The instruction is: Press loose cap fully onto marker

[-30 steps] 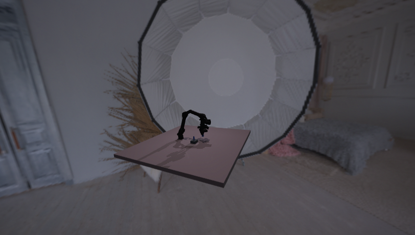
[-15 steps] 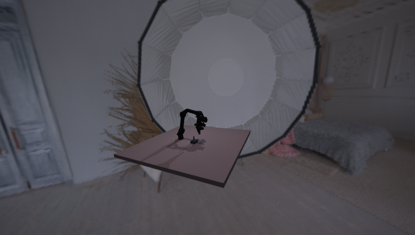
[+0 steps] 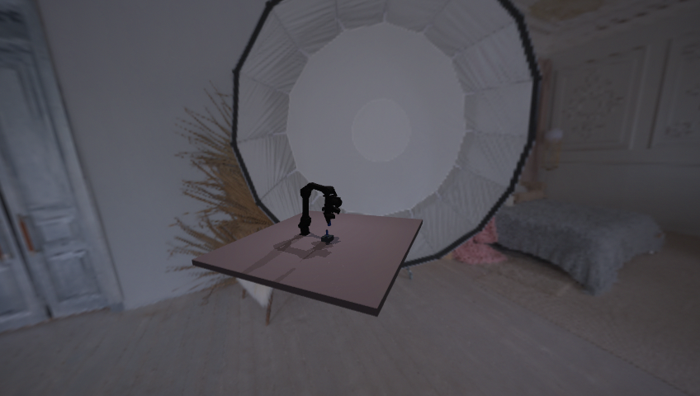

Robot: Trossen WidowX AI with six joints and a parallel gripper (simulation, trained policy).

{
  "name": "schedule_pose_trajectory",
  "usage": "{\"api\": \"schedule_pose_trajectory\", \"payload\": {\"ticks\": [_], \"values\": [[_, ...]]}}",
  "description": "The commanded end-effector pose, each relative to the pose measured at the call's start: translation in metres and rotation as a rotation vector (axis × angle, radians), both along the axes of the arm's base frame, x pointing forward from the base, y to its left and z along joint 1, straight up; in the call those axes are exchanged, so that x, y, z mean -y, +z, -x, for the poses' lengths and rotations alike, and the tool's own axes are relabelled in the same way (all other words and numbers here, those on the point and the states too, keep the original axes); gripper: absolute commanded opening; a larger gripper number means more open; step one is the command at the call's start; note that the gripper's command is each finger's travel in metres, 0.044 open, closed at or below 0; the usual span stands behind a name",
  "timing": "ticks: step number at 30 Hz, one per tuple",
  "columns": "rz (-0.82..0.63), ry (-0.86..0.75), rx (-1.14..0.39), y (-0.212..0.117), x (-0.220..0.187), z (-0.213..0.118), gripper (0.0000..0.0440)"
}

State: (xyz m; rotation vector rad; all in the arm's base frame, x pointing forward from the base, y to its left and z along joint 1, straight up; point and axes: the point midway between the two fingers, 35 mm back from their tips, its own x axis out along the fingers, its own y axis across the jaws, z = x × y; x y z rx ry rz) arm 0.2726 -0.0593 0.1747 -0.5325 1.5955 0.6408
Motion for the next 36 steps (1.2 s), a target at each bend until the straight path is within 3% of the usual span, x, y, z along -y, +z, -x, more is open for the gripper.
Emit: {"api": "schedule_pose_trajectory", "payload": {"ticks": [1,36], "values": [[-0.01,-0.011,-0.01,-0.001,0.003,0.006,0.0005],[-0.028,-0.092,-0.009,-0.039,0.014,0.018,0.0]]}}
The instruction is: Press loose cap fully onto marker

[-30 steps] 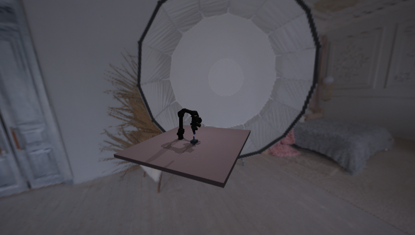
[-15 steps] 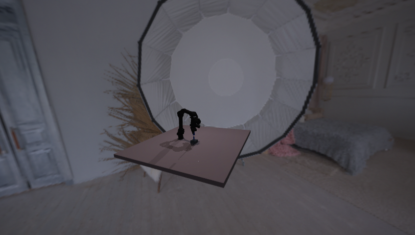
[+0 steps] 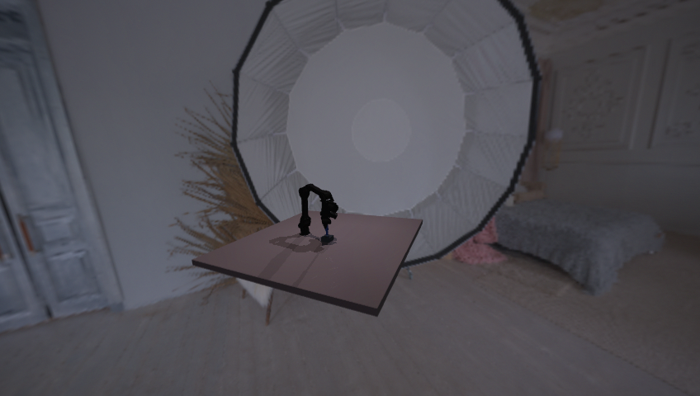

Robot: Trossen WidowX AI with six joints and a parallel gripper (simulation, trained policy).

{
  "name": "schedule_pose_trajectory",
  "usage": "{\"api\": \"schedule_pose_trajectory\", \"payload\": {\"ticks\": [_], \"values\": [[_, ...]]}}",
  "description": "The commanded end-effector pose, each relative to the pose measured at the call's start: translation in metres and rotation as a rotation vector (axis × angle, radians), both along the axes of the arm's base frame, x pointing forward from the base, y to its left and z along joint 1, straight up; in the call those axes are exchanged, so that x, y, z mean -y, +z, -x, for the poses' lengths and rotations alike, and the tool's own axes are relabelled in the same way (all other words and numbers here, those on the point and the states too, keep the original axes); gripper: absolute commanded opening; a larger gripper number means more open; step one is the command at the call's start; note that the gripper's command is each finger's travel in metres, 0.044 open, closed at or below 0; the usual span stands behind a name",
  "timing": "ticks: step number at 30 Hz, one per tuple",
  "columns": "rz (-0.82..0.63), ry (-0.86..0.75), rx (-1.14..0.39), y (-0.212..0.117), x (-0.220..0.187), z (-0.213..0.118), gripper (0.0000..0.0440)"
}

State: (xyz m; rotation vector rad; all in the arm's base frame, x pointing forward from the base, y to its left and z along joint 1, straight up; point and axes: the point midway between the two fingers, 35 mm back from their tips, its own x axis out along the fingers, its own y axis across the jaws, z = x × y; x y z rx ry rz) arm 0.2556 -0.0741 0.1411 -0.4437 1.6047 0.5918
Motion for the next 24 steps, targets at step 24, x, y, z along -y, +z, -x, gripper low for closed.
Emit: {"api": "schedule_pose_trajectory", "payload": {"ticks": [24], "values": [[-0.023,0.01,-0.015,-0.03,-0.001,0.001,0.0]]}}
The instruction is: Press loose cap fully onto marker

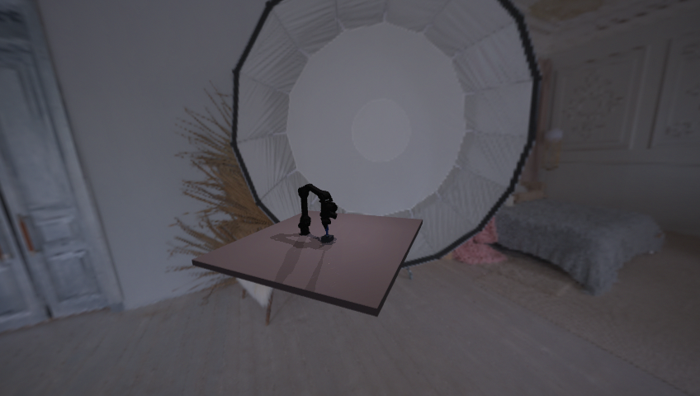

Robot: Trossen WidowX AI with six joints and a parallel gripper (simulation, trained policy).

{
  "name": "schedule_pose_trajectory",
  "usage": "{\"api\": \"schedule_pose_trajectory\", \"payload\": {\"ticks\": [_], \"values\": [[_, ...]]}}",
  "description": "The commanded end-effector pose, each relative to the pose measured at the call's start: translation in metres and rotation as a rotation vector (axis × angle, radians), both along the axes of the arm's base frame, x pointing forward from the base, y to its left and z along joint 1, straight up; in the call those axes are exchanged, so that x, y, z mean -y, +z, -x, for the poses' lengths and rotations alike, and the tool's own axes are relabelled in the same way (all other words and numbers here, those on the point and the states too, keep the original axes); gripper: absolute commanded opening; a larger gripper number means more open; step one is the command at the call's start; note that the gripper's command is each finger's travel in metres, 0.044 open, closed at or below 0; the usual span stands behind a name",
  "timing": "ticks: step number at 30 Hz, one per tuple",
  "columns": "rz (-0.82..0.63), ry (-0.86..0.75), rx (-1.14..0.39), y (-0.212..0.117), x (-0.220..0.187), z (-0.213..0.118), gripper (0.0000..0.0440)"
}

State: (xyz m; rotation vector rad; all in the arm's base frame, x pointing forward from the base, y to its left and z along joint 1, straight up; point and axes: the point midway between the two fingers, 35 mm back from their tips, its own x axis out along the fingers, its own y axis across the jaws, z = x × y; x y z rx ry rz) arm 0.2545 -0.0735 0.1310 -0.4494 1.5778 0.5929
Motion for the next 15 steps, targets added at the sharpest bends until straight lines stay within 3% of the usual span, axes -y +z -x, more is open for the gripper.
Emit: {"api": "schedule_pose_trajectory", "payload": {"ticks": [1,7,15], "values": [[-0.017,0.005,-0.041,-0.02,-0.001,-0.001,0.0],[-0.022,0.019,-0.044,-0.032,-0.002,0.0,0.0001],[-0.012,0.043,-0.079,-0.044,-0.003,0.006,0.021]]}}
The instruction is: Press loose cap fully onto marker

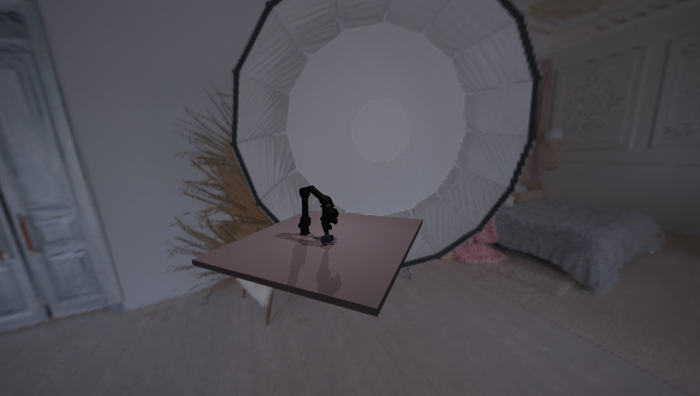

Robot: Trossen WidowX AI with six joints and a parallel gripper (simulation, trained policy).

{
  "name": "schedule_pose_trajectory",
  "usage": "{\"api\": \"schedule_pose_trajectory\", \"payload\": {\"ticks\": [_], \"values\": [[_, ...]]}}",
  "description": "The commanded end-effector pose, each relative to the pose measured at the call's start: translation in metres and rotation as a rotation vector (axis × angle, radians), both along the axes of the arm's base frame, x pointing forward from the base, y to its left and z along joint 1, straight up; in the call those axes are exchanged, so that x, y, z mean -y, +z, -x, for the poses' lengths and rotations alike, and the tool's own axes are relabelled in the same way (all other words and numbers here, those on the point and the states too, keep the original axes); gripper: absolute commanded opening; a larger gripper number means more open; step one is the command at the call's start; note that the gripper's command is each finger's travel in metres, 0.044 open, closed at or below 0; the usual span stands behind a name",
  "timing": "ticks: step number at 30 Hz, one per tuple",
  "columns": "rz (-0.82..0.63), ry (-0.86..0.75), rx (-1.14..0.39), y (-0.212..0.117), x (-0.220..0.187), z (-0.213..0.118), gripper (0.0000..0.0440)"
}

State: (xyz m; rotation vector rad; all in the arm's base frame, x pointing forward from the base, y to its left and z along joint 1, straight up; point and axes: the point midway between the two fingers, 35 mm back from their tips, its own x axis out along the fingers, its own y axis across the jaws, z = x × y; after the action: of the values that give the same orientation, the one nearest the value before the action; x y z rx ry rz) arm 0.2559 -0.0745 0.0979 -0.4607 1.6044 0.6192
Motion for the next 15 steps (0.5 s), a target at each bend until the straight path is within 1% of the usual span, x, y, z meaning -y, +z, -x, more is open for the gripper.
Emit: {"api": "schedule_pose_trajectory", "payload": {"ticks": [1,9,10,15], "values": [[-0.009,0.028,-0.054,-0.012,-0.004,0.009,0.0233],[0.026,0.086,-0.076,-0.009,-0.004,0.011,0.043],[0.032,0.092,-0.073,-0.007,-0.004,0.011,0.044],[0.054,0.113,-0.037,0.006,-0.002,0.004,0.044]]}}
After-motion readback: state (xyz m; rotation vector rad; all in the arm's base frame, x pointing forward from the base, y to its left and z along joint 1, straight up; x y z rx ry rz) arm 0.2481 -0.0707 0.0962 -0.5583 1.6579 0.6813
